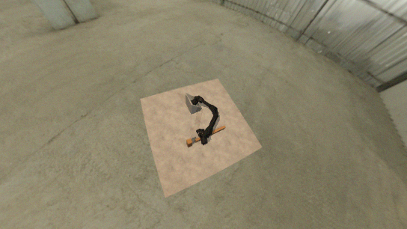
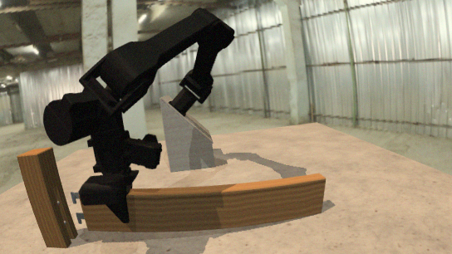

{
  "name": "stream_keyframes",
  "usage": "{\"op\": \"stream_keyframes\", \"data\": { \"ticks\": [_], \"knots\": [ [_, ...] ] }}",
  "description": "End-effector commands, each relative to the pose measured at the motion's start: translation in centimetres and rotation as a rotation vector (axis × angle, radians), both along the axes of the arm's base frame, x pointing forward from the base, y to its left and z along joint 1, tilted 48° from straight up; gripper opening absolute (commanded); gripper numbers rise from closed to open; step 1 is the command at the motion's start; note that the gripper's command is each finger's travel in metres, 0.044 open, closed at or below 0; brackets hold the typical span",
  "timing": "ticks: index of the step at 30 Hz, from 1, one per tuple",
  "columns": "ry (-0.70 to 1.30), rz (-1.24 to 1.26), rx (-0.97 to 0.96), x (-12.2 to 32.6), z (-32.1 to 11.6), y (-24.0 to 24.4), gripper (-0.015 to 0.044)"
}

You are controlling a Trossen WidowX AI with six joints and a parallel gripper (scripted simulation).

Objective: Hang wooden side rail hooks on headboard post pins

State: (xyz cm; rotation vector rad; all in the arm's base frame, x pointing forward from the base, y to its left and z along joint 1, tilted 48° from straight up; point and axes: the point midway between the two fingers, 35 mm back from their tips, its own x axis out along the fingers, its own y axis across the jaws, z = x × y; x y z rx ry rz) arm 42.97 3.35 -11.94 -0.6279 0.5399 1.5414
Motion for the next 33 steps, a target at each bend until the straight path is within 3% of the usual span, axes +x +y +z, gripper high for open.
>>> {"op": "stream_keyframes", "data": {
  "ticks": [1, 33],
  "knots": [
    [-0.015, -0.011, 0.000, 0.37, 0.41, -0.72, 0.0000],
    [-0.015, -0.011, 0.000, 0.42, 0.63, -1.03, 0.0000]
  ]
}}
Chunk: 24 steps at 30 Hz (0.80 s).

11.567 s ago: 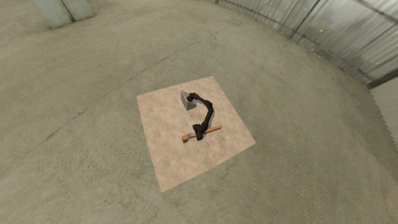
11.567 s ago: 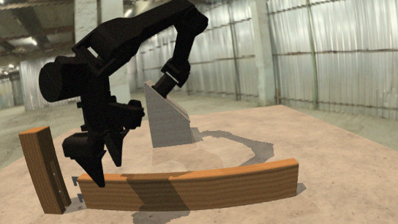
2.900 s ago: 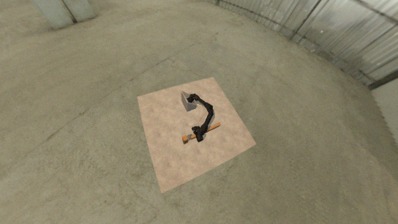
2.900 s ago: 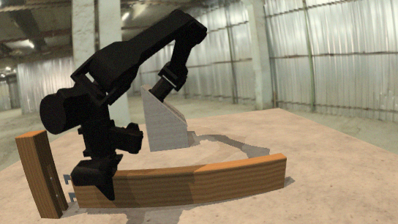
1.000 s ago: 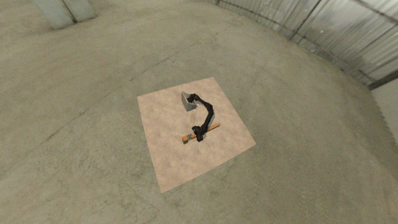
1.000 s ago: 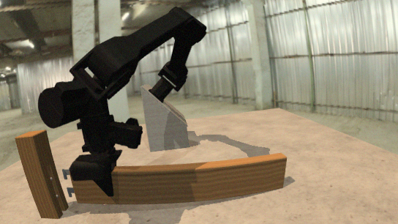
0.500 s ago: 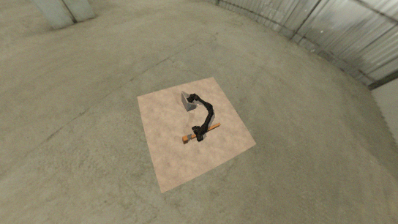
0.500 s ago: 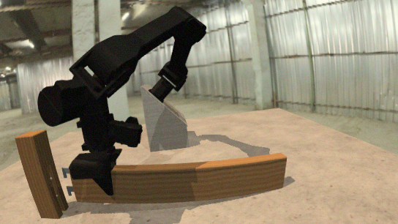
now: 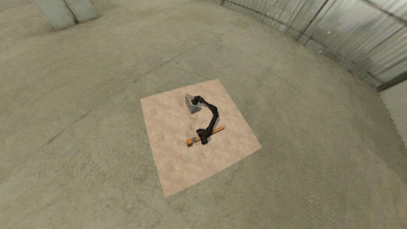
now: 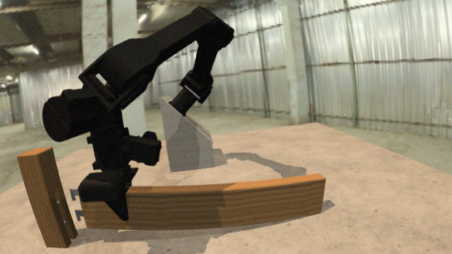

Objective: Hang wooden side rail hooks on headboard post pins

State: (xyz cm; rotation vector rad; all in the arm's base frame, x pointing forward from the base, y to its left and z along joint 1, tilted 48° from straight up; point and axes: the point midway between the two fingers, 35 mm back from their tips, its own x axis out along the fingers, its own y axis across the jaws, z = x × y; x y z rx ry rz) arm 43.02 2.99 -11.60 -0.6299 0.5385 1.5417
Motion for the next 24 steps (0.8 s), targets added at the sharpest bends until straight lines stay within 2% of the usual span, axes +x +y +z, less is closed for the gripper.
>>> {"op": "stream_keyframes", "data": {
  "ticks": [1, 24],
  "knots": [
    [-0.014, -0.012, 0.000, 0.38, 0.28, -0.68, 0.0000],
    [-0.014, -0.012, 0.000, 0.54, 0.06, -0.66, 0.0000]
  ]
}}
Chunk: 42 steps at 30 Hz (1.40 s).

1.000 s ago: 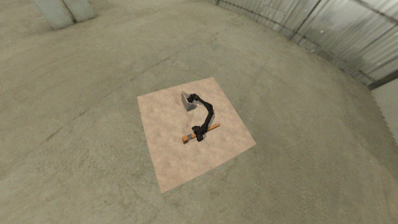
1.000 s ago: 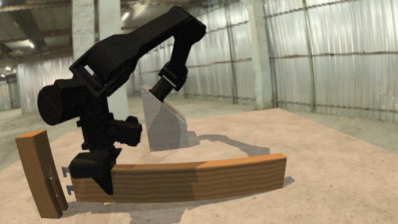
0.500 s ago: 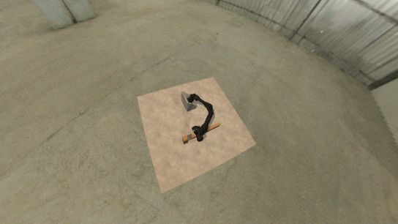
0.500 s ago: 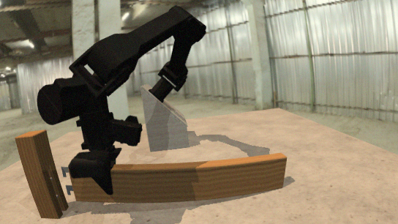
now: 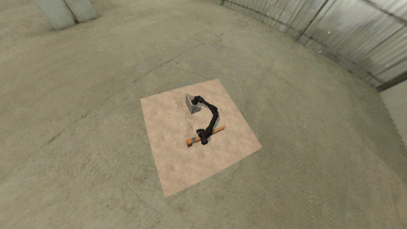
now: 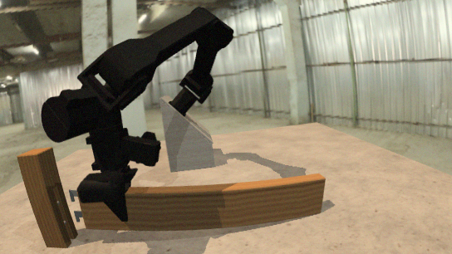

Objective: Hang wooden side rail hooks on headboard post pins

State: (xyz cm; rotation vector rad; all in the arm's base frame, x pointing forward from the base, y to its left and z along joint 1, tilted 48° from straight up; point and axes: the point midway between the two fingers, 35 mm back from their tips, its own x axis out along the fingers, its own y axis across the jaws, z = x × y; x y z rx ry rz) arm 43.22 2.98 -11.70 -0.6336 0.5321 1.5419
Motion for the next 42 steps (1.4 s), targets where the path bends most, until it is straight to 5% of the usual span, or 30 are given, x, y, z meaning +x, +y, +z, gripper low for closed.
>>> {"op": "stream_keyframes", "data": {
  "ticks": [1, 42],
  "knots": [
    [-0.008, -0.014, -0.002, 0.35, 0.15, -0.65, 0.0000],
    [-0.008, -0.014, -0.002, 0.02, -0.31, -0.80, 0.0000]
  ]
}}
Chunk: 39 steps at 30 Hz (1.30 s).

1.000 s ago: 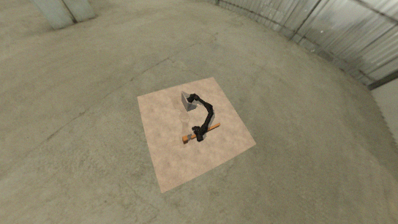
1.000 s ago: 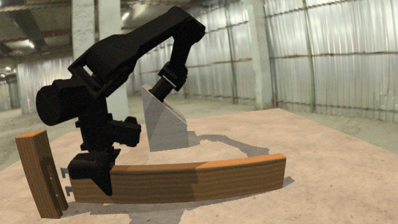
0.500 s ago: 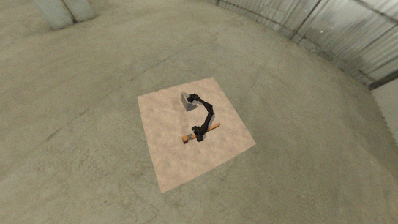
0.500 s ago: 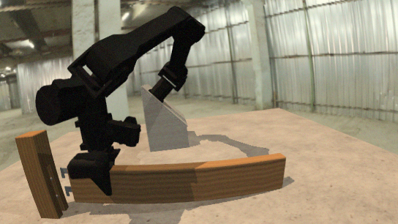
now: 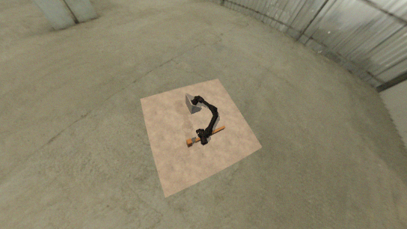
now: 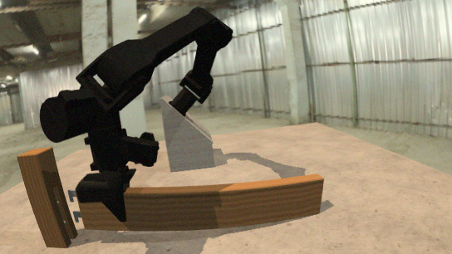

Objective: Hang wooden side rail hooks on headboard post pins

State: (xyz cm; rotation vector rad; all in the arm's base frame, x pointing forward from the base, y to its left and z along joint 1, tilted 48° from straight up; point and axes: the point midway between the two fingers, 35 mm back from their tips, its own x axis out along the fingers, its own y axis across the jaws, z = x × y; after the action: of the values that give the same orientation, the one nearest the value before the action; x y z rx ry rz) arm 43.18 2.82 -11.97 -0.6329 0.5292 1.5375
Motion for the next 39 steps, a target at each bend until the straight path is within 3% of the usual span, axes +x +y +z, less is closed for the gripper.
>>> {"op": "stream_keyframes", "data": {
  "ticks": [1, 39],
  "knots": [
    [-0.005, -0.010, -0.004, 0.07, -0.04, -0.65, 0.0000],
    [-0.005, -0.010, -0.004, 0.37, -0.05, -1.07, 0.0000]
  ]
}}
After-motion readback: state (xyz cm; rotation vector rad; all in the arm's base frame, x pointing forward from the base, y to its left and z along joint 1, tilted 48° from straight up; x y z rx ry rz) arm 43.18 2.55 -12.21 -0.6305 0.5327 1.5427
